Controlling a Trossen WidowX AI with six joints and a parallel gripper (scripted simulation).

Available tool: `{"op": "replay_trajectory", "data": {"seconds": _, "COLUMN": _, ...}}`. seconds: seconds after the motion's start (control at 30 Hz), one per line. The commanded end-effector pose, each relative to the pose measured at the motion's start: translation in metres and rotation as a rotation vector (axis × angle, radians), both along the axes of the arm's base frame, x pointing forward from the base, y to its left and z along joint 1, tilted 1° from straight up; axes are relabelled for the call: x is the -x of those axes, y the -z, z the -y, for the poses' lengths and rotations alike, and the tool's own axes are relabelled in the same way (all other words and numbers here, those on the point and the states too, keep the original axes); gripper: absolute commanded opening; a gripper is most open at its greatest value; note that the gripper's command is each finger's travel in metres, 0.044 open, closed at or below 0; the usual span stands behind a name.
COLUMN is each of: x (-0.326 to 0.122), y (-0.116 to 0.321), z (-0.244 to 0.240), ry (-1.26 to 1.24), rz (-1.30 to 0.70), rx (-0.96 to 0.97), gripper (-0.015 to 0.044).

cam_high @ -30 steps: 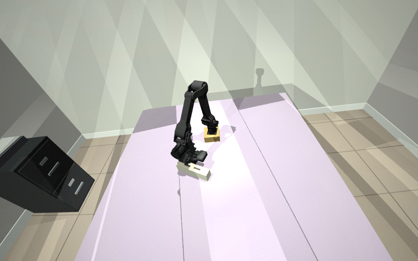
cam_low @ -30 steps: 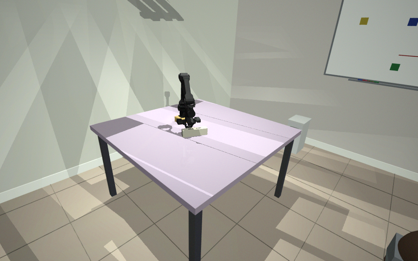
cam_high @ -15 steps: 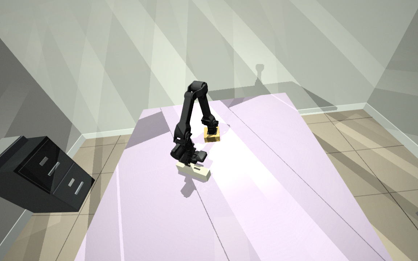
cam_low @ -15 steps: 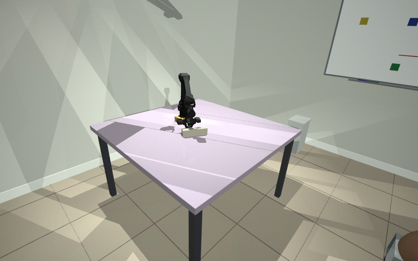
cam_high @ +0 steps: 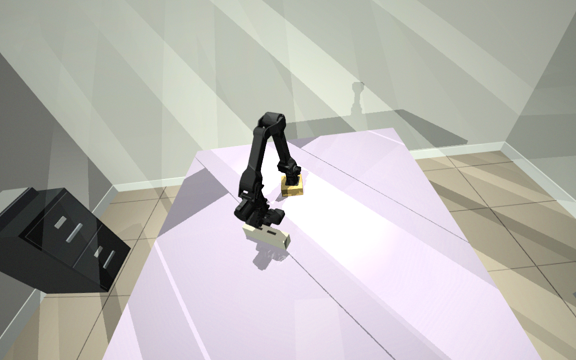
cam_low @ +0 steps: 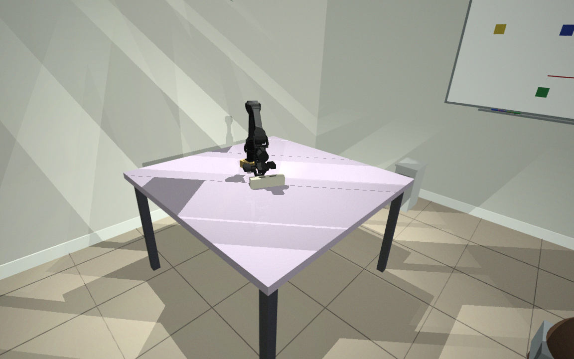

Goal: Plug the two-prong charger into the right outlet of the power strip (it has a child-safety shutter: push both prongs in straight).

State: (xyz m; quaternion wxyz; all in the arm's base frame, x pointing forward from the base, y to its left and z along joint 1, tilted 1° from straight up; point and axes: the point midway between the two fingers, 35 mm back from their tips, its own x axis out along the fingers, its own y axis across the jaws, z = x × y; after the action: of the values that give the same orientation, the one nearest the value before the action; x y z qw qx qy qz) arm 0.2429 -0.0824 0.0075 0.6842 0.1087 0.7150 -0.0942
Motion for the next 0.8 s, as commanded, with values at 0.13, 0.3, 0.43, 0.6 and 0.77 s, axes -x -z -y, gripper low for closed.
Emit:
{"op": "replay_trajectory", "data": {"seconds": 0.13, "x": -0.0034, "y": -0.0004, "z": 0.0017, "ry": -0.004, "rz": -0.001, "rx": 0.004, "gripper": 0.0000}}
{"op": "replay_trajectory", "data": {"seconds": 0.3, "x": -0.0049, "y": -0.0004, "z": 0.0022, "ry": -0.004, "rz": -0.001, "rx": 0.004, "gripper": 0.0000}}
{"op": "replay_trajectory", "data": {"seconds": 0.43, "x": -0.0055, "y": -0.0004, "z": 0.0024, "ry": -0.004, "rz": -0.001, "rx": 0.004, "gripper": 0.0000}}
{"op": "replay_trajectory", "data": {"seconds": 0.6, "x": -0.0062, "y": -0.0005, "z": 0.0026, "ry": -0.004, "rz": -0.001, "rx": 0.004, "gripper": 0.0000}}
{"op": "replay_trajectory", "data": {"seconds": 0.77, "x": -0.0079, "y": -0.0007, "z": 0.0031, "ry": -0.004, "rz": -0.001, "rx": 0.004, "gripper": 0.0000}}
